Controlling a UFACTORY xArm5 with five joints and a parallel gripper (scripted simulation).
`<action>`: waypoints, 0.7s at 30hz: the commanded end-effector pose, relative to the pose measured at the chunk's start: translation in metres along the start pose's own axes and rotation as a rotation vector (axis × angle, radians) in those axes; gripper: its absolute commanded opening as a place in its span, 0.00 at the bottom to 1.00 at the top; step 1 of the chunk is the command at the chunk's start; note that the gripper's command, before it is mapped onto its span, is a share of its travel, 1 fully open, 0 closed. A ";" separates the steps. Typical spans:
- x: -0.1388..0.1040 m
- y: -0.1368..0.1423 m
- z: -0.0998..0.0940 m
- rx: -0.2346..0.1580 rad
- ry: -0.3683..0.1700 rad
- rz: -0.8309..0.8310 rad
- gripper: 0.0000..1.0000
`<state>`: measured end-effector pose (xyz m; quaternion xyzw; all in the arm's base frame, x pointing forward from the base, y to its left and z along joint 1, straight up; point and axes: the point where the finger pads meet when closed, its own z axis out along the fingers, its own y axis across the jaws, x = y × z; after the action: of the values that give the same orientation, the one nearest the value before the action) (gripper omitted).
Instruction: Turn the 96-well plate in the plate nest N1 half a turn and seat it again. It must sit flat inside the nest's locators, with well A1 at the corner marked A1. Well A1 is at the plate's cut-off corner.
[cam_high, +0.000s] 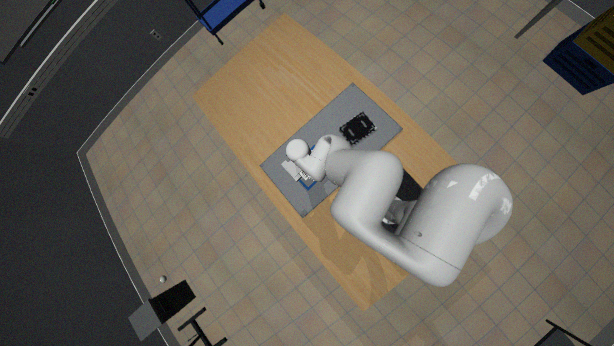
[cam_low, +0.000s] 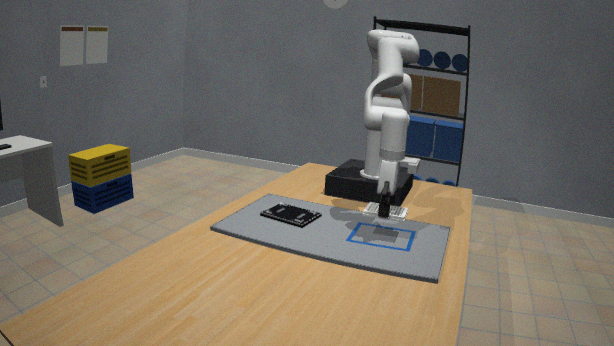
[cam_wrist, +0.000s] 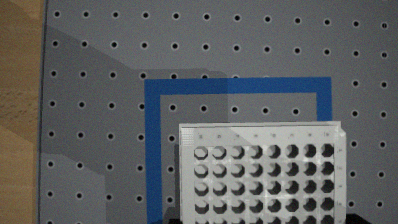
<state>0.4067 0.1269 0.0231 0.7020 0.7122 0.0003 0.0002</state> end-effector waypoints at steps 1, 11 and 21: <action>0.000 0.001 -0.008 -0.004 -0.001 0.000 0.00; 0.000 0.001 -0.008 -0.004 -0.001 0.000 0.00; -0.023 0.000 -0.009 -0.004 0.000 0.233 0.00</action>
<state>0.4058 0.1144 0.0300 0.7454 0.6667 0.0001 0.0001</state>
